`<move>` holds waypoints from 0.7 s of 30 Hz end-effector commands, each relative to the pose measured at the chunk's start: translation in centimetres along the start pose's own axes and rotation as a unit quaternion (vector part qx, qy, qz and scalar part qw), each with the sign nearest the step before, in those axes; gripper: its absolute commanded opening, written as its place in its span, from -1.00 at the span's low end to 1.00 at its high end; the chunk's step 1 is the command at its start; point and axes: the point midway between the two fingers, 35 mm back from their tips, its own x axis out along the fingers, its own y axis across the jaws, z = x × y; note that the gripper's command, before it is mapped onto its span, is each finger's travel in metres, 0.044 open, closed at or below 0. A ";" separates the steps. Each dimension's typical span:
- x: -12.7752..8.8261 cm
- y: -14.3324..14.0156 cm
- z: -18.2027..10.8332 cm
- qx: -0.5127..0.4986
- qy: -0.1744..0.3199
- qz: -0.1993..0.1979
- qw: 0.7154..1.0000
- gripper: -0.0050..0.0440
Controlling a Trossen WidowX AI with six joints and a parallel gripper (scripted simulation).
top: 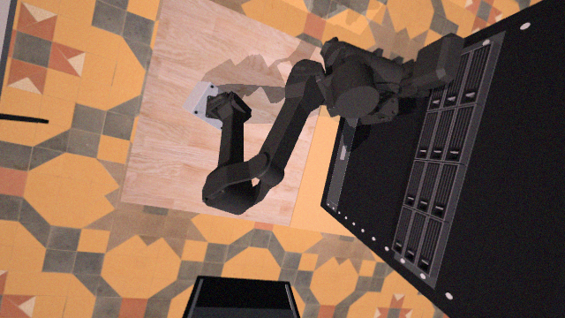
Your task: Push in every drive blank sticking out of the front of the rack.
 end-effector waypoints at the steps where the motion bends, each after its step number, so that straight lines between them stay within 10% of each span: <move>1: -0.3 1.0 2.2 0.003 -0.001 0.001 1.000 -1.00; 21: -0.8 3.2 7.2 0.003 -0.001 0.001 1.000 -1.00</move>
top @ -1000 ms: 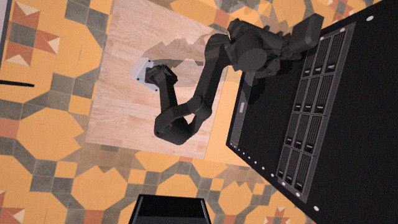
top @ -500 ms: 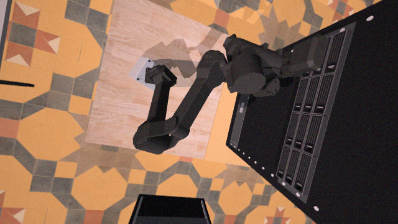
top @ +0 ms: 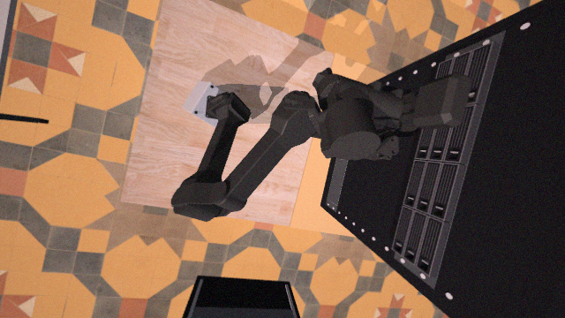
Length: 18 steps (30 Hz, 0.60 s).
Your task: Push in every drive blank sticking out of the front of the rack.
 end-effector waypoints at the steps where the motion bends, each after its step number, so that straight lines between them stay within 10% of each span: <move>1: 0.1 0.7 0.6 0.008 -0.003 0.005 1.000 -1.00; 18: 1.8 0.7 0.7 0.008 -0.003 0.005 1.000 -1.00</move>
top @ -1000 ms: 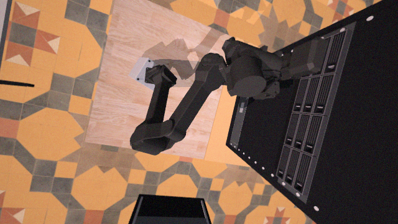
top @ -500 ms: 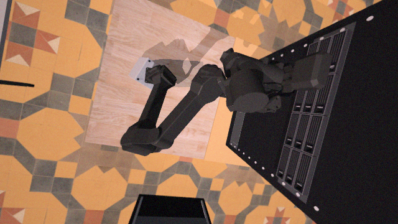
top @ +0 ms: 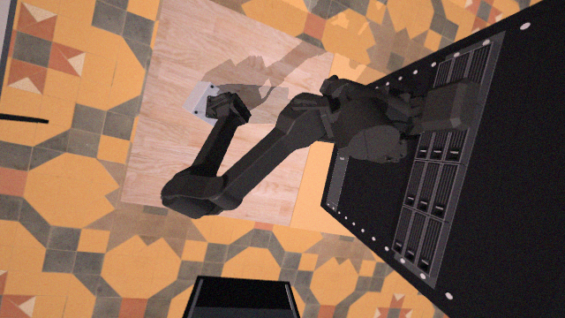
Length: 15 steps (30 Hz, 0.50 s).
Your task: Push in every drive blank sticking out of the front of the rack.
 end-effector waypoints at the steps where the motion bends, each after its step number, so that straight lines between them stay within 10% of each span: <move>1: 0.3 0.8 0.5 0.009 -0.004 0.007 1.000 -1.00; 15: 0.9 1.3 0.6 0.009 -0.004 0.007 1.000 -1.00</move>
